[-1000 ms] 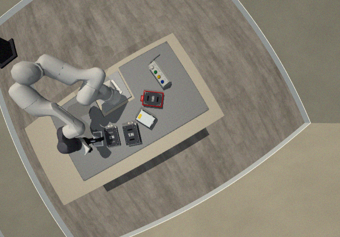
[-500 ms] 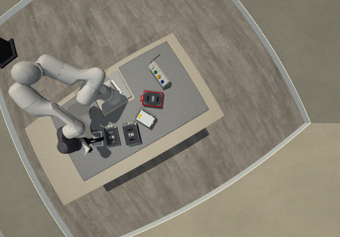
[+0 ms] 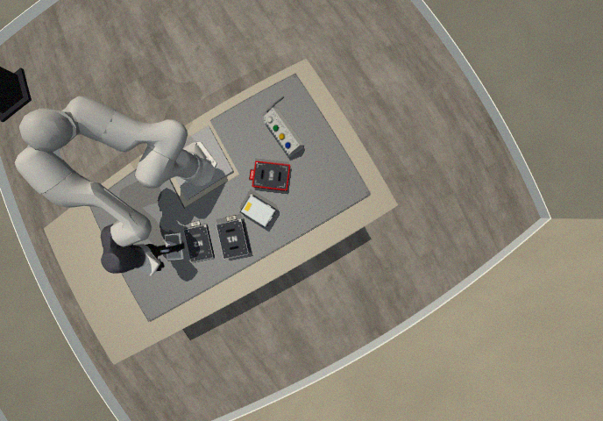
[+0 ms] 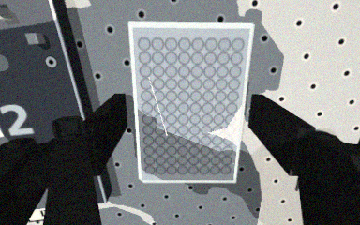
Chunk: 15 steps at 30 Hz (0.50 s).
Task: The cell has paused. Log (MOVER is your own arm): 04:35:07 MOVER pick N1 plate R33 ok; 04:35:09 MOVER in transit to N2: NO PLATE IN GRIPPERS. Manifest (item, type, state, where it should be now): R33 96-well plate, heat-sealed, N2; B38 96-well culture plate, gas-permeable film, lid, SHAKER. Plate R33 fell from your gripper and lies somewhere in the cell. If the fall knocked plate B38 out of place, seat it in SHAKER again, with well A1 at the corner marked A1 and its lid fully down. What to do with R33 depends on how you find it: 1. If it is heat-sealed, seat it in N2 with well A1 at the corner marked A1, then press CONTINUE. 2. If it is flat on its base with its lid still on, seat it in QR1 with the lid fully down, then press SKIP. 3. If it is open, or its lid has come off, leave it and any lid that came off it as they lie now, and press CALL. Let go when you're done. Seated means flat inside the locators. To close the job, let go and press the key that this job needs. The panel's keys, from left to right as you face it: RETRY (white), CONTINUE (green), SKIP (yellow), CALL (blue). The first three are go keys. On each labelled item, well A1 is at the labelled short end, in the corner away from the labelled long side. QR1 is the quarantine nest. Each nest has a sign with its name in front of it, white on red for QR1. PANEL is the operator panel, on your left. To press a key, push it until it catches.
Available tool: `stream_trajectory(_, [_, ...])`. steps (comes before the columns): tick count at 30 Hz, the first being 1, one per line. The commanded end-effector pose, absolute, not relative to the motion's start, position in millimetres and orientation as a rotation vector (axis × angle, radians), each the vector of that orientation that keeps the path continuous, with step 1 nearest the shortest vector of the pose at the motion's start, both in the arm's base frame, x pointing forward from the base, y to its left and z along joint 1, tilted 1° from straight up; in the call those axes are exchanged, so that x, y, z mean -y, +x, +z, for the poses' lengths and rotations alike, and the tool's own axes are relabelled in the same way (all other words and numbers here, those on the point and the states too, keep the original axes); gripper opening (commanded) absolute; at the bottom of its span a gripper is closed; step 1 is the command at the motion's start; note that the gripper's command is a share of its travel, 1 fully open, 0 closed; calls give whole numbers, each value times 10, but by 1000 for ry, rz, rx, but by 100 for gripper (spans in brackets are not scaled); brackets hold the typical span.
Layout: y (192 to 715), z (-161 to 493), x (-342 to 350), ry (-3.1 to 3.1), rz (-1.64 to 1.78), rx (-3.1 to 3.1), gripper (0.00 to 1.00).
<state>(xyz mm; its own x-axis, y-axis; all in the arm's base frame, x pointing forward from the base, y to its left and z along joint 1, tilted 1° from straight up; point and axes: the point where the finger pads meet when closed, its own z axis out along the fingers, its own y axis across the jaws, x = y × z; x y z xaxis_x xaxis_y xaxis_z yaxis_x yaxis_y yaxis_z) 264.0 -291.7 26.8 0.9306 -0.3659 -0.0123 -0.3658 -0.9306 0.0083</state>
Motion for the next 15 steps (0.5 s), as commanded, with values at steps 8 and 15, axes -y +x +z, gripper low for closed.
stream_trajectory(8, [2647,267,2918,3078,-18,585,10])
stream_trajectory(15, [2647,267,2918,3078,-18,585,10])
